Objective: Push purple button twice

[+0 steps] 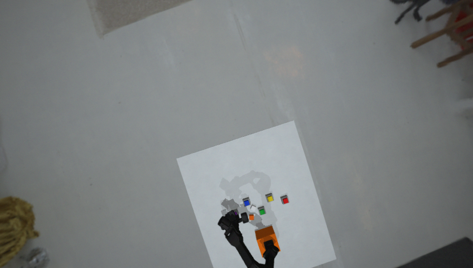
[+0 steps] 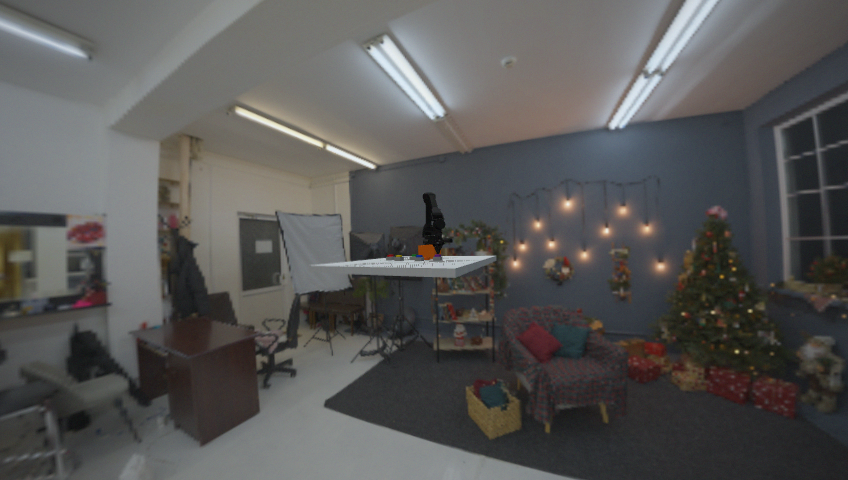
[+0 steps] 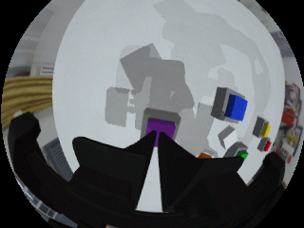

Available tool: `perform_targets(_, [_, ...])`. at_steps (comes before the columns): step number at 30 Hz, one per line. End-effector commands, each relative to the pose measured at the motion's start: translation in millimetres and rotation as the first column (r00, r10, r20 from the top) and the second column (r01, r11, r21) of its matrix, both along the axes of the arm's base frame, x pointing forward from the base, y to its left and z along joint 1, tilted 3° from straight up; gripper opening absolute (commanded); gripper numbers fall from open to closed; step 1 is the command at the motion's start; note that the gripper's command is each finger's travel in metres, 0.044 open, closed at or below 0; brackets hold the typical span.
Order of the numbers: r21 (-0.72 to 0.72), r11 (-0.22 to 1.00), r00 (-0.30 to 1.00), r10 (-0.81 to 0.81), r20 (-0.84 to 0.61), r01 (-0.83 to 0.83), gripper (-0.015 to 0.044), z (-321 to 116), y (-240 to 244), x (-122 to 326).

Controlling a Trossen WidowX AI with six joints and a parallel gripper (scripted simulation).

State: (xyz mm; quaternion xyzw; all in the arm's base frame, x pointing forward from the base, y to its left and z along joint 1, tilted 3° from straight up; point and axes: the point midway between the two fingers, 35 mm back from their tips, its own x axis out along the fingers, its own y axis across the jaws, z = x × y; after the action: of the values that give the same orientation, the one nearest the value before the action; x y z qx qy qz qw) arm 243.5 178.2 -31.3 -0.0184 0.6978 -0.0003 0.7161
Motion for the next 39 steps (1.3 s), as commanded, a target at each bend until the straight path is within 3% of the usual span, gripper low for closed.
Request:
perform_targets(1, [-0.011,1.000,1.000,0.002,-0.009,-0.002,0.0020,-9,-3,-3])
perform_targets(27, [-0.011,1.000,1.000,0.002,-0.009,-0.002,0.0020,-10,-3,-3])
perform_targets(31, [-0.010,1.000,1.000,0.002,-0.009,-0.002,0.0020,20,-2,-3])
perform_targets(35, [-0.011,1.000,1.000,0.002,-0.009,-0.002,0.0020,23,-2,-4])
perform_targets(39, [-0.009,1.000,1.000,0.002,-0.009,-0.002,0.0125,52,17,-3])
